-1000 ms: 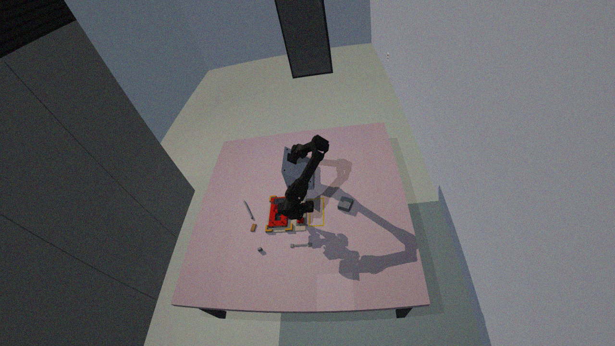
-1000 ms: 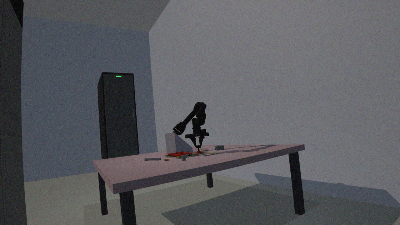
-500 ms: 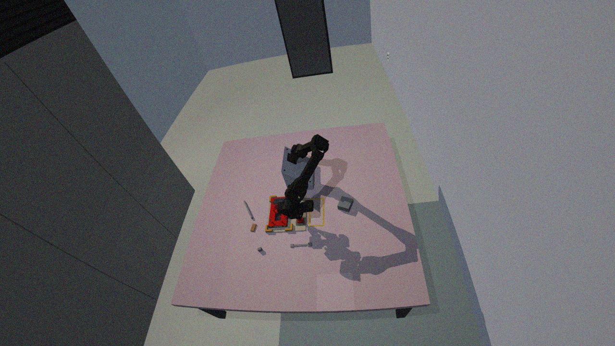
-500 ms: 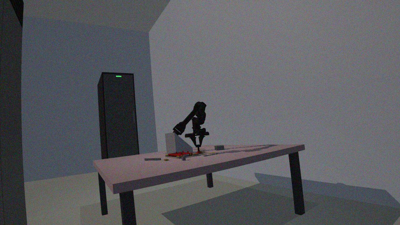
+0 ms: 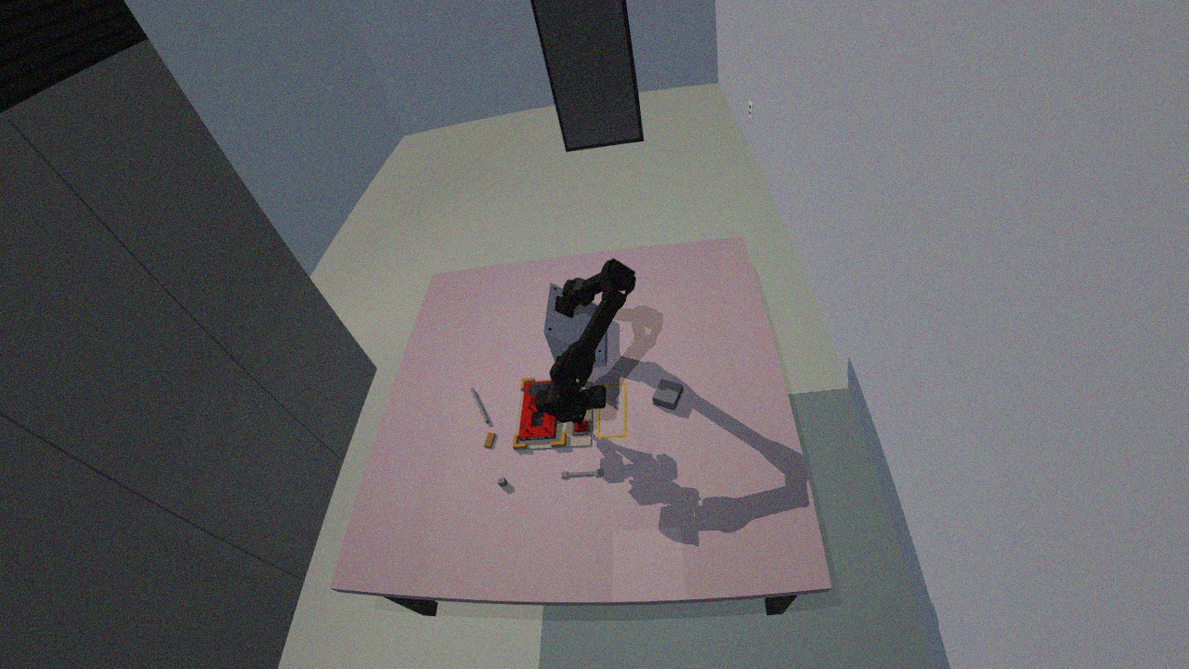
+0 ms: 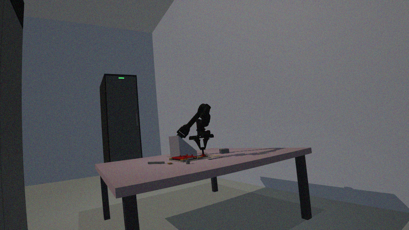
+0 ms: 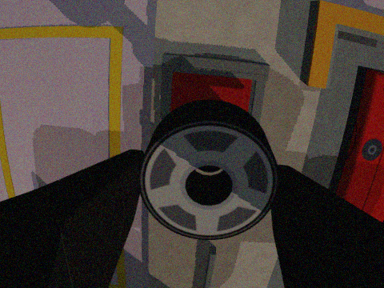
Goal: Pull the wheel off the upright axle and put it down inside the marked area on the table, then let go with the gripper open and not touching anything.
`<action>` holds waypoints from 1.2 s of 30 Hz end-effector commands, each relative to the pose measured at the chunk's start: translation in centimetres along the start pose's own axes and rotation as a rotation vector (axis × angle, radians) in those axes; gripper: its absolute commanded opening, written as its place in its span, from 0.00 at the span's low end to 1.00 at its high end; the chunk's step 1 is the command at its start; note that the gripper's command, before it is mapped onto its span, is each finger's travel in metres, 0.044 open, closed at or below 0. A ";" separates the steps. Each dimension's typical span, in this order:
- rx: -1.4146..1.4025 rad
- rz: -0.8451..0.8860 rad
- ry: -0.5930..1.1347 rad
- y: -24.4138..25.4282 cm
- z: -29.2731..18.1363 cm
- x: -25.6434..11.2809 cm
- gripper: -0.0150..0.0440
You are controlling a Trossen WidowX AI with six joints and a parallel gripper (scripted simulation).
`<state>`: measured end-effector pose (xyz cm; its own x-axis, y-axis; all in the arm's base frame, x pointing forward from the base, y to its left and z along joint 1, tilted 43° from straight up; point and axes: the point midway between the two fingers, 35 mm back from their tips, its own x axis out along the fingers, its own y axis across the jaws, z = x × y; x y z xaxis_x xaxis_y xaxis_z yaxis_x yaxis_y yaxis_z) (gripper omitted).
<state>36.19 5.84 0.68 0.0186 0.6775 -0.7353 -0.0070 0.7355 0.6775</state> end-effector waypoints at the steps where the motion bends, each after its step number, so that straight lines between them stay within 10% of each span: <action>1: -0.007 0.001 -0.002 0.1 0.1 -0.2 0.25; 36: 0.002 0.001 0.001 4.6 -2.8 -3.7 0.25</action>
<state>33.89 6.26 6.00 0.0193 0.6755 -0.7371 -0.0123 0.7374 0.6754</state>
